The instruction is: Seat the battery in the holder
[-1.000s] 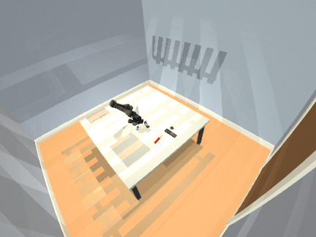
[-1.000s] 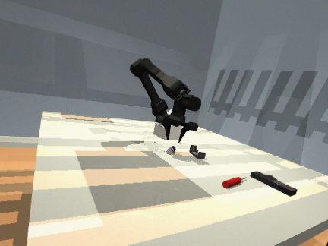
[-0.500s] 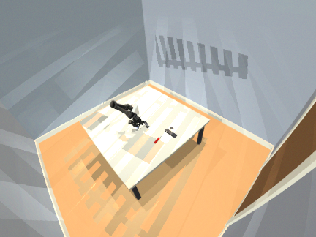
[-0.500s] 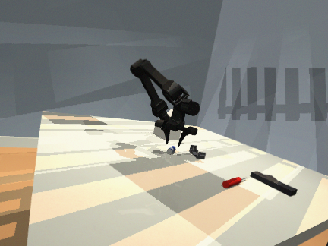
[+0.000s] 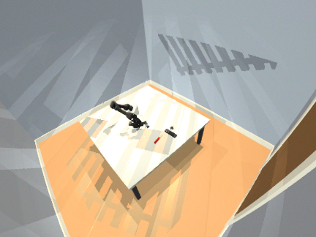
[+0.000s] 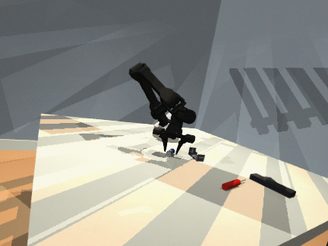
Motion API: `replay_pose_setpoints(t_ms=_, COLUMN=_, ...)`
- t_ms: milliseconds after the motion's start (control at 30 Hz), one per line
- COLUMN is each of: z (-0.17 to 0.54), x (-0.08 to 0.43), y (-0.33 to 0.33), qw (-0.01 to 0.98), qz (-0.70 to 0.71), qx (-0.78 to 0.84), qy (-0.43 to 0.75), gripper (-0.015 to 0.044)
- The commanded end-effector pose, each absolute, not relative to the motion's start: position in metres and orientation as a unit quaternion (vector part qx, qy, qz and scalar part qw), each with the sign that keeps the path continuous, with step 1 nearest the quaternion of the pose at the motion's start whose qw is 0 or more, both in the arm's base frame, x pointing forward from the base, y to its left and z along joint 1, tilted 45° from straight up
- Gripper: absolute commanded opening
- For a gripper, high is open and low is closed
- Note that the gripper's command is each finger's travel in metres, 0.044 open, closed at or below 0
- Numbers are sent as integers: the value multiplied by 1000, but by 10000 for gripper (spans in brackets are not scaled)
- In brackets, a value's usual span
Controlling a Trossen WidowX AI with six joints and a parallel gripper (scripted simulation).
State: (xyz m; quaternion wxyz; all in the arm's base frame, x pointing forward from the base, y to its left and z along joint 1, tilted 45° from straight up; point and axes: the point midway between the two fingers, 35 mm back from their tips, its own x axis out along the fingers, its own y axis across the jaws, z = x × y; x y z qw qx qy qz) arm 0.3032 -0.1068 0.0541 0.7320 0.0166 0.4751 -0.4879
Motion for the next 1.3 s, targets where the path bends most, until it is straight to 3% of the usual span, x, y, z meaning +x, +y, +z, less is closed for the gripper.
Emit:
replay_pose_setpoints(t_ms=0, z=48, x=301, y=-111, qw=729, qz=-488, qx=12, qy=479, gripper=249)
replay_pose_setpoints(t_ms=167, z=48, x=301, y=-111, qw=729, qz=-488, qx=12, qy=479, gripper=118)
replay_pose_setpoints(t_ms=300, z=48, x=301, y=-111, qw=729, qz=-488, qx=12, qy=479, gripper=92)
replay_pose_setpoints(t_ms=933, z=83, x=298, y=-76, qw=729, qz=-488, qx=13, qy=479, gripper=88)
replay_pose_setpoints(t_ms=1267, z=48, x=320, y=-16, qw=723, qz=-396, qx=-94, qy=557, gripper=88)
